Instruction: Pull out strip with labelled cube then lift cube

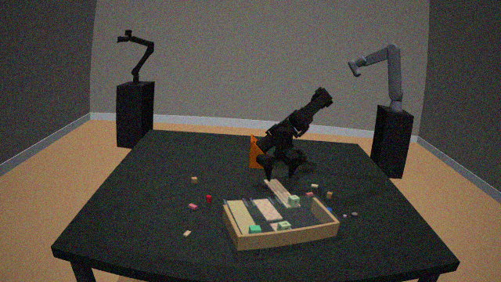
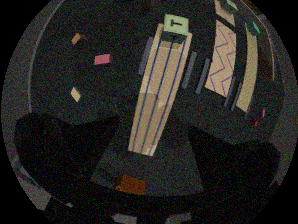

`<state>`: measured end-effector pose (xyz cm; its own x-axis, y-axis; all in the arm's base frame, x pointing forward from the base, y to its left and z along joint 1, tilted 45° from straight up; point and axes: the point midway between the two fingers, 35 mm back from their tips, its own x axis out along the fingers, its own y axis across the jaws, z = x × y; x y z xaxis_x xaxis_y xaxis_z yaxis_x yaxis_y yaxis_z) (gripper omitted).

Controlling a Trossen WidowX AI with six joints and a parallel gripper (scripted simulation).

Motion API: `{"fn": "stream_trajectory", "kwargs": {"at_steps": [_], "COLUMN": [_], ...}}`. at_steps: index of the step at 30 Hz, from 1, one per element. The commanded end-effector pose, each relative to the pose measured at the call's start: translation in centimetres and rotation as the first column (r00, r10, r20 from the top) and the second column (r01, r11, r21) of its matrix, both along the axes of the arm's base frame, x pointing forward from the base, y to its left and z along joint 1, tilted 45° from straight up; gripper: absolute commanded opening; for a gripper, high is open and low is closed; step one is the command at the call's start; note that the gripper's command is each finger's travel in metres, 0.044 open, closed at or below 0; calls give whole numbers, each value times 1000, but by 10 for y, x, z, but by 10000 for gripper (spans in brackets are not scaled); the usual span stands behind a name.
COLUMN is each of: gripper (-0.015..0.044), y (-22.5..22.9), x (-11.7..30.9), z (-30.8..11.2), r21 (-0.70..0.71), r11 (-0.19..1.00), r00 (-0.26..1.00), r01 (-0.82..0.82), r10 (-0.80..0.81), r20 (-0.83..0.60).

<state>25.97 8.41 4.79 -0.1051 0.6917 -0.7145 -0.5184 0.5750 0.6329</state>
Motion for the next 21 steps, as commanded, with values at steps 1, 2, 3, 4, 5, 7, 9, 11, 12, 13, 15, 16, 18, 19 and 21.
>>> {"fn": "stream_trajectory", "kwargs": {"at_steps": [1,2,3,4,5,7,9,11,12,13,15,16,18,19,21], "gripper": [440,440,440,440,440,440,440,440,440,440,440,440,440,440,440], "y": [4,5,6,7,8,10,11,13,14,15,16,17,19,20,21], "x": [14,17,20,22,25,31,36,41,44,47,52,55,60,63,69], "z": [5,6,7,8,9,11,13,15,16,17,19,20,22,23,25], "r21": [6,6,6,6,6,6,6,6,6,6,7,7,7,7,7], "r11": [1000,1000,1000,1000,1000,1000,1000,1000,1000,1000,1000,1000,1000,1000,1000], "r00": [1000,1000,1000,1000,1000,1000,1000,1000,1000,1000,1000,1000,1000,1000,1000], "r01": [3,3,3,3,3,3,3,3,3,3,3,3,3,3,3], "r10": [-3,-3,-3,-3,-3,-3,-3,-3,-3,-3,-3,-3,-3,-3,-3], "r20": [1,1,1,1,1,2,2,2,2,3,3,3,3,3,4]}}
